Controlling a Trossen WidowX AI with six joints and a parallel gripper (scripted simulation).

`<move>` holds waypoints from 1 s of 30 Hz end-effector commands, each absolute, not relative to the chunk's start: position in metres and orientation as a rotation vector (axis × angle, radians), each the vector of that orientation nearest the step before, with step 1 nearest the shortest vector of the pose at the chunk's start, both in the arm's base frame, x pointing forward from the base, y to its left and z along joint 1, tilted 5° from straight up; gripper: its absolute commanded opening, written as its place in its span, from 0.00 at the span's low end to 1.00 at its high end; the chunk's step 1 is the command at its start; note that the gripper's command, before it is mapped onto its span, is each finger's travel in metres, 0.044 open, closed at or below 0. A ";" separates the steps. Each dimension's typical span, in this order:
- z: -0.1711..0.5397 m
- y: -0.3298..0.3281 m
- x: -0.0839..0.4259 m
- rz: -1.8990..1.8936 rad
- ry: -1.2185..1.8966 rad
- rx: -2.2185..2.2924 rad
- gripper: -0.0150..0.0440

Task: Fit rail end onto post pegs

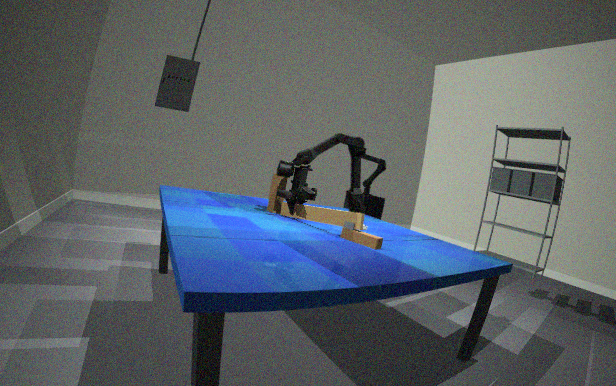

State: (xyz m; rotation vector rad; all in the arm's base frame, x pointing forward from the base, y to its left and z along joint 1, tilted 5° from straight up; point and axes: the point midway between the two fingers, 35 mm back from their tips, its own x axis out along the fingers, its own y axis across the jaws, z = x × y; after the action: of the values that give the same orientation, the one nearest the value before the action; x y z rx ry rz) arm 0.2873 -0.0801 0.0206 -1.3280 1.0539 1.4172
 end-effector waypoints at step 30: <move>0.027 -0.080 0.288 1.415 1.053 -1.324 0.25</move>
State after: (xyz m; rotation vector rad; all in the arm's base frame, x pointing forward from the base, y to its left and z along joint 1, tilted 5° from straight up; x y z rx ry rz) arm 0.2869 -0.0806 0.0233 -1.3240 1.0574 1.4180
